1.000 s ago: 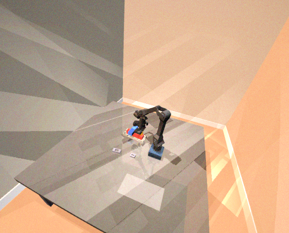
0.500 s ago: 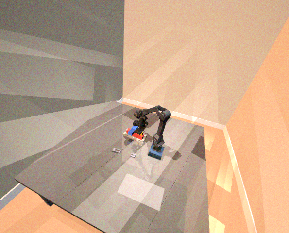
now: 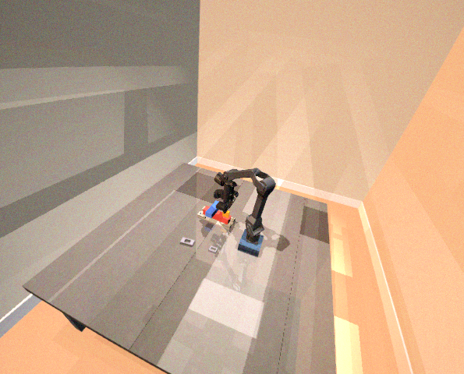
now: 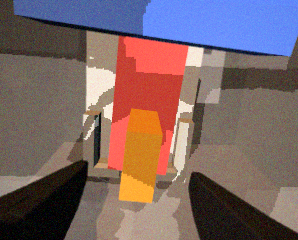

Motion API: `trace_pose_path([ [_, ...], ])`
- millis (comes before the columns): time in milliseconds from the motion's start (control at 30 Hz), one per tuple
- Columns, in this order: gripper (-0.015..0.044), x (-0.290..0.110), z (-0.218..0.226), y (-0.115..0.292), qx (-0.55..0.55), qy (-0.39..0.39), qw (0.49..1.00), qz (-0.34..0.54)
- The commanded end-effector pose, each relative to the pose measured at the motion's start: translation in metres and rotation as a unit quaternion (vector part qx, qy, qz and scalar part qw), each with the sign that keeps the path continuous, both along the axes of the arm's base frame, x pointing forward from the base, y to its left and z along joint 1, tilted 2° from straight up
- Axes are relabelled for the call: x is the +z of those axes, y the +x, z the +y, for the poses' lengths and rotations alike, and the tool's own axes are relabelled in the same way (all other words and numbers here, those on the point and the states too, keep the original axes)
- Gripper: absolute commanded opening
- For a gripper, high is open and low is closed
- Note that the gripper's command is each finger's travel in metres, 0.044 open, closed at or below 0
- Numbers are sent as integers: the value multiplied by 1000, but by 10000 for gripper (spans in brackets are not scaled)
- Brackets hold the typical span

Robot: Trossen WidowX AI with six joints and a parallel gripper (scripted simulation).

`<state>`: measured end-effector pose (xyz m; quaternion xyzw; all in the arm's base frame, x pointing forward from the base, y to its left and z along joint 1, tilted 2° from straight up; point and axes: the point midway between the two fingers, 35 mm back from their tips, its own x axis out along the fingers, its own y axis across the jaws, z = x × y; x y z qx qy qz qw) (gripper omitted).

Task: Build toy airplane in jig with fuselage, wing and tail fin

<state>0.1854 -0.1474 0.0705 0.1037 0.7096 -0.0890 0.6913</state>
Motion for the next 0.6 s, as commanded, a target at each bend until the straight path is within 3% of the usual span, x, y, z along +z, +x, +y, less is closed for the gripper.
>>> trace_pose_path([
  [0,260,56,-1,1,2,-9,1000,-9],
  [567,260,59,-3,4,2,-9,1000,-9],
])
